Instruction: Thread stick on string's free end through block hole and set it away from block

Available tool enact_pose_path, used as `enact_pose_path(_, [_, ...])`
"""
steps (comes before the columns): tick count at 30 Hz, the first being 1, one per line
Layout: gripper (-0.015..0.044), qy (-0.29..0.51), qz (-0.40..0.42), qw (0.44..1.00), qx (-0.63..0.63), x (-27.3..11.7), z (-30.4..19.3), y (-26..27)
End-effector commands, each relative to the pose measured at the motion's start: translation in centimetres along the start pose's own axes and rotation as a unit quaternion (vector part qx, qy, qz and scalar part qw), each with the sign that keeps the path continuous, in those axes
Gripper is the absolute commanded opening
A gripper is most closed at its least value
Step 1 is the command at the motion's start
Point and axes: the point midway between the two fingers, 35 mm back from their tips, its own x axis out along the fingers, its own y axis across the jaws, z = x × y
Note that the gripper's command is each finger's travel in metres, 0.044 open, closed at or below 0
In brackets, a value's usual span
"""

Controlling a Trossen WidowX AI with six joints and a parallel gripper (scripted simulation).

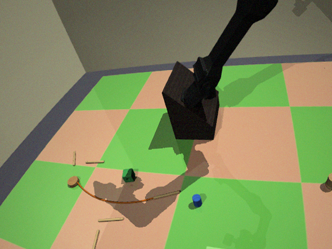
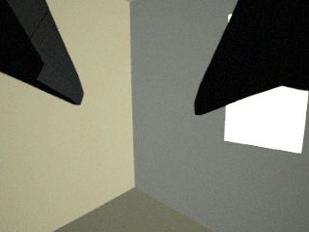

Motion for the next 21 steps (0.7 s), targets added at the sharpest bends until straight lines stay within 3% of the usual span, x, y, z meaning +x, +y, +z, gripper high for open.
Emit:
enact_pose_path(1, [0.0426,0.000,0.000,1.000,0.000,0.0,0.0,0.0])
enact_pose_path(4, [0.0440,0.010,-0.007,1.000,-0.029,0.2,-0.8,-0.8])
enact_pose_path(12, [0.0440,0.123,-0.061,0.940,-0.311,1.2,-8.0,-10.2])
enact_pose_path(16, [0.0440,0.189,-0.076,0.873,-0.443,0.9,-11.0,-15.6])
enact_pose_path(21, [0.0440,0.281,-0.081,0.750,-0.593,-0.3,-14.1,-23.2])
